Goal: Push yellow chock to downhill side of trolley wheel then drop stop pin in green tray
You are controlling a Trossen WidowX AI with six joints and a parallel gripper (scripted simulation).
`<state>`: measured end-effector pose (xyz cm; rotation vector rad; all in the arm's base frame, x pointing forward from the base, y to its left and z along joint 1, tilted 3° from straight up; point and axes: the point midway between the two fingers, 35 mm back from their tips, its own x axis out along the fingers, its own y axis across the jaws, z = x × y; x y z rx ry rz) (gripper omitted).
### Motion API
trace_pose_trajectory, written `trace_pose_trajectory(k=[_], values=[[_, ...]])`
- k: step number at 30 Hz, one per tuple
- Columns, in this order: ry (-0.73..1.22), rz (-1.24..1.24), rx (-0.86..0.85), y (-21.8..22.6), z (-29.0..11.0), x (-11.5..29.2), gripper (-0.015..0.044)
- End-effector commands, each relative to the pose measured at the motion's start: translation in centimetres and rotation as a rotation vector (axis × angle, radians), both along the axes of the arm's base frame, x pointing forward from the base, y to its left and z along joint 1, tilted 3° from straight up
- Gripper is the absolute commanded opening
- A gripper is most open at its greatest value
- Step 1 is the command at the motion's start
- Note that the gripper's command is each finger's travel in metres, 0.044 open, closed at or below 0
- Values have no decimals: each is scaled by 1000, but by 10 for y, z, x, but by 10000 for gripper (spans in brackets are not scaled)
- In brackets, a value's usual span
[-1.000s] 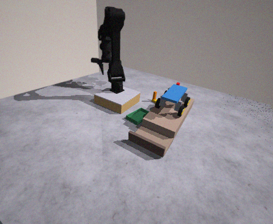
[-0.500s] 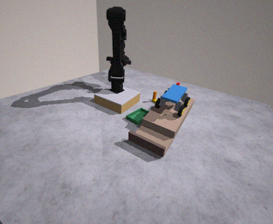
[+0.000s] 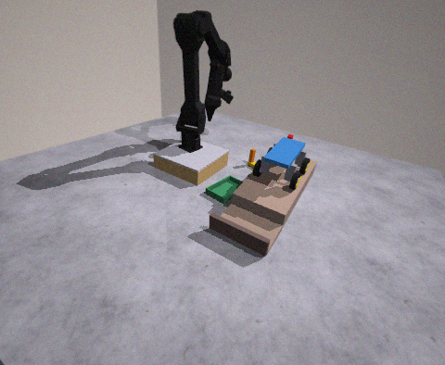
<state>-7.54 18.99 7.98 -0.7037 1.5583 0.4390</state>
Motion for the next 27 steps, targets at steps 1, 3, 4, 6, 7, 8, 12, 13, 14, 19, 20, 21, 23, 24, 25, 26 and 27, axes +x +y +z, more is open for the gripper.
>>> trace_pose_trajectory(k=[1,3,4,6,7,8,12,13,14,19,20,21,23,24,25,26,27], values=[[-18,-174,22,10,2,17,190],[-27,-272,29,14,3,27,190],[-32,-321,33,16,3,32,190],[-41,-419,40,19,4,42,190],[-45,-468,44,21,4,48,190],[-50,-517,47,22,5,53,190],[-70,-715,57,25,6,75,190],[-75,-764,60,26,7,81,190],[-80,-814,62,26,7,86,190],[-106,-1065,72,26,10,115,190],[-112,-1120,73,25,10,120,190],[-118,-1175,74,25,11,126,190],[-131,-1285,76,23,11,137,190],[-137,-1340,77,22,12,143,190],[-143,-1395,78,21,12,149,190],[-149,-1450,79,20,12,154,190],[-155,-1506,80,19,13,160,190]])
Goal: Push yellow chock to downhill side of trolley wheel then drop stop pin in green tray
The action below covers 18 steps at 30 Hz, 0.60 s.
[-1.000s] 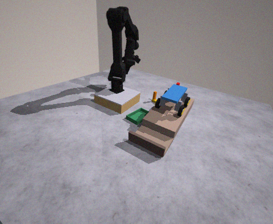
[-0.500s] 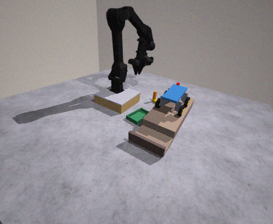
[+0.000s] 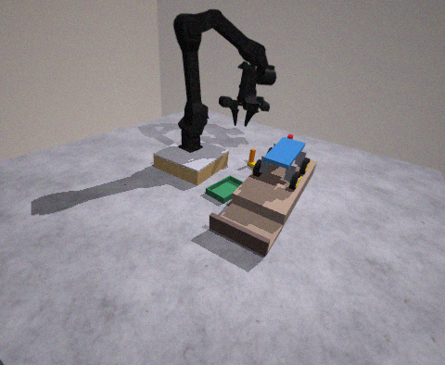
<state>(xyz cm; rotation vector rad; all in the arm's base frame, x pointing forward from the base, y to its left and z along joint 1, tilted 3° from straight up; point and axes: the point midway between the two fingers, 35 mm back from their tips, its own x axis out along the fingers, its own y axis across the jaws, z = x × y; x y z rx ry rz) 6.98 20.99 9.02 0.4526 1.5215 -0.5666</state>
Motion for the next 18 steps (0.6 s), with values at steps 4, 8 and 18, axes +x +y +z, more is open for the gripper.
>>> trace_pose_trajectory(k=[4,8,18], values=[[-36,-358,13,-9,4,37,190],[-54,-579,17,-18,6,58,190],[-92,-1047,25,-46,9,101,190]])
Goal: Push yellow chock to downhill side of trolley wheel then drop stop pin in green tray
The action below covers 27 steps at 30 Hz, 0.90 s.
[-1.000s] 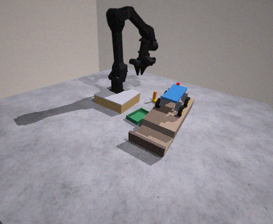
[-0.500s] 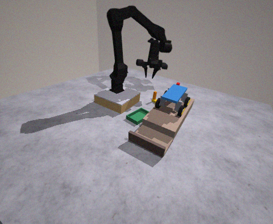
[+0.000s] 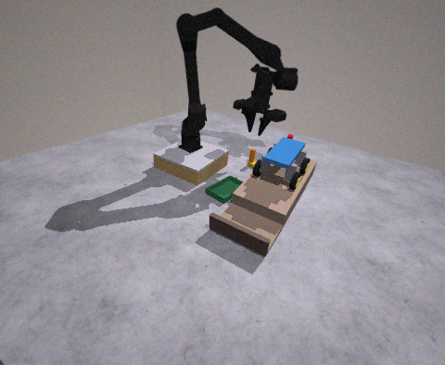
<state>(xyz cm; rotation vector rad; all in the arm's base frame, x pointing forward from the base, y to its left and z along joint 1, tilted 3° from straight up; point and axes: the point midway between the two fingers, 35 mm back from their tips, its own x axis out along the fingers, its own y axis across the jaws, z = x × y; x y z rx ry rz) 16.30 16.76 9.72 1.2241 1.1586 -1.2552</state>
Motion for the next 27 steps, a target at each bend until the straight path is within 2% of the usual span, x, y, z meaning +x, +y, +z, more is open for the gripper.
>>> trace_pose_trajectory(k=[1,7,18,27], values=[[-13,-79,7,-3,2,8,190],[-13,-79,7,-3,-3,7,190],[-13,-79,7,-4,-40,8,190],[-13,-79,7,-4,-48,8,190]])
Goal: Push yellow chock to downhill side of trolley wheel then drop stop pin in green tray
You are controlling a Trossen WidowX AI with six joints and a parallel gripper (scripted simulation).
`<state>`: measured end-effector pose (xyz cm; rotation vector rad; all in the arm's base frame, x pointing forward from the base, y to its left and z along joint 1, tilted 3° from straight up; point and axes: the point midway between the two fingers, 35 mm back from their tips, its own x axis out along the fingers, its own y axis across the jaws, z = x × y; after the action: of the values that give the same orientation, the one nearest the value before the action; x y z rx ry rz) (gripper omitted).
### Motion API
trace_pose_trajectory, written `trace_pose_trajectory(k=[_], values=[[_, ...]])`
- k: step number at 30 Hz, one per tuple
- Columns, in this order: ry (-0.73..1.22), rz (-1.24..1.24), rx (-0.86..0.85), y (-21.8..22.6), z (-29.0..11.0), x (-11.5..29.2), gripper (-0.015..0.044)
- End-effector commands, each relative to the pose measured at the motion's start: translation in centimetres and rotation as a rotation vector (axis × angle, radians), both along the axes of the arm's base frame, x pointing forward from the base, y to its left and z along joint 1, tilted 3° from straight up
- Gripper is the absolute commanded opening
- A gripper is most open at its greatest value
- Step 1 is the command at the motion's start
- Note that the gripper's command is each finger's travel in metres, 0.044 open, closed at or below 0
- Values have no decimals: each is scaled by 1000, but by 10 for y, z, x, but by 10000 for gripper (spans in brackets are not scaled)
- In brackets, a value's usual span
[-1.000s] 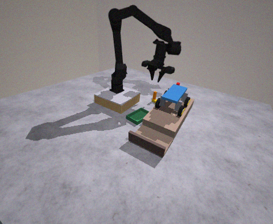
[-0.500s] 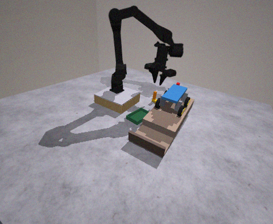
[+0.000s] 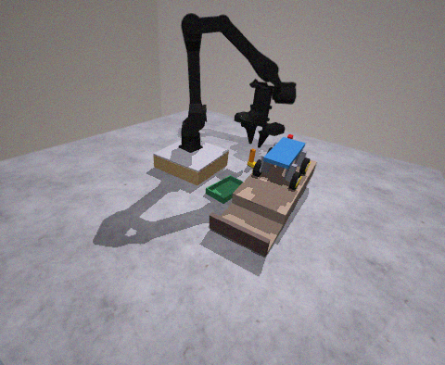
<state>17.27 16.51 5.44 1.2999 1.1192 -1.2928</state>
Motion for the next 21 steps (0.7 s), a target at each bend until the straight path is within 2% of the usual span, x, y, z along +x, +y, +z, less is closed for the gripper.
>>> trace_pose_trajectory(k=[1,21], values=[[5,-2,-9,-2,-7,-1,190],[5,-2,-9,-3,-30,-1,190]])
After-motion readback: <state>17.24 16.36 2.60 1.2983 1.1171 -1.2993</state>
